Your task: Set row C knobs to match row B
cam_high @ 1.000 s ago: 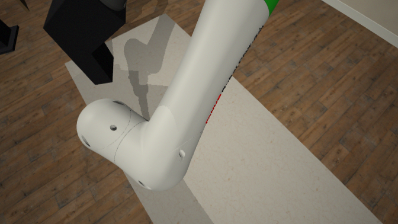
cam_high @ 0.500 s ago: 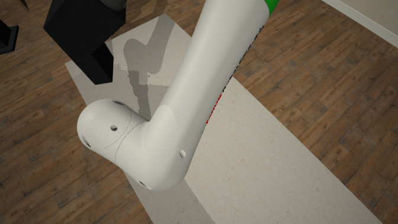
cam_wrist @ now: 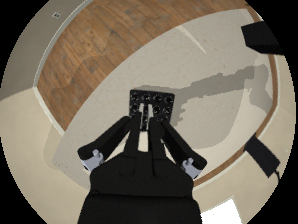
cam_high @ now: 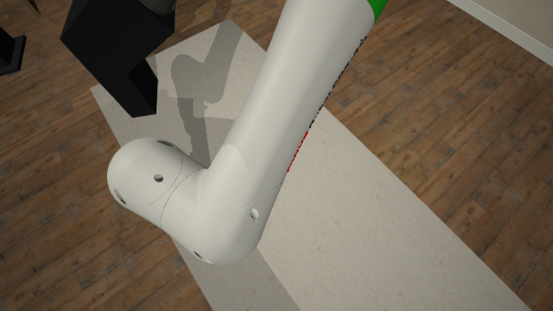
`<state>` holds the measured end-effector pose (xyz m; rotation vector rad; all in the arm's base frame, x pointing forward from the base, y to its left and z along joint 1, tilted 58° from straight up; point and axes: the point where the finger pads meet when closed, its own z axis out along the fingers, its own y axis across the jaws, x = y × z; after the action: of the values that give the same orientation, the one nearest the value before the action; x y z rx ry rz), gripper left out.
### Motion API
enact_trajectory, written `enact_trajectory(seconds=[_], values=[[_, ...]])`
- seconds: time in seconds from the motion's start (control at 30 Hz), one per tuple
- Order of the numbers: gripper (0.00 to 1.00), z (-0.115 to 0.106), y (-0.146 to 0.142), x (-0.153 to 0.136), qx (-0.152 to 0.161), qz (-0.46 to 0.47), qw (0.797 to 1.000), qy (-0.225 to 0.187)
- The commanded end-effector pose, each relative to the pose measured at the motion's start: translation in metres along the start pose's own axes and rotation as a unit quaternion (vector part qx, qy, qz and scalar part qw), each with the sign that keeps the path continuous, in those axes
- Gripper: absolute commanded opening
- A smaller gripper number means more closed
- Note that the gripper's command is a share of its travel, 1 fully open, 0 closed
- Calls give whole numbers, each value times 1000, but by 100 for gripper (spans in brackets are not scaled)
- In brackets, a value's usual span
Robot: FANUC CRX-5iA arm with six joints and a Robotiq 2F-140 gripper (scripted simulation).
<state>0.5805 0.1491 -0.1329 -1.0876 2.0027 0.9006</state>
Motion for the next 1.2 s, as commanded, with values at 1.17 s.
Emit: enact_trajectory(seconds=[1.17], values=[[12,0,0,0,0,7,1000,0]])
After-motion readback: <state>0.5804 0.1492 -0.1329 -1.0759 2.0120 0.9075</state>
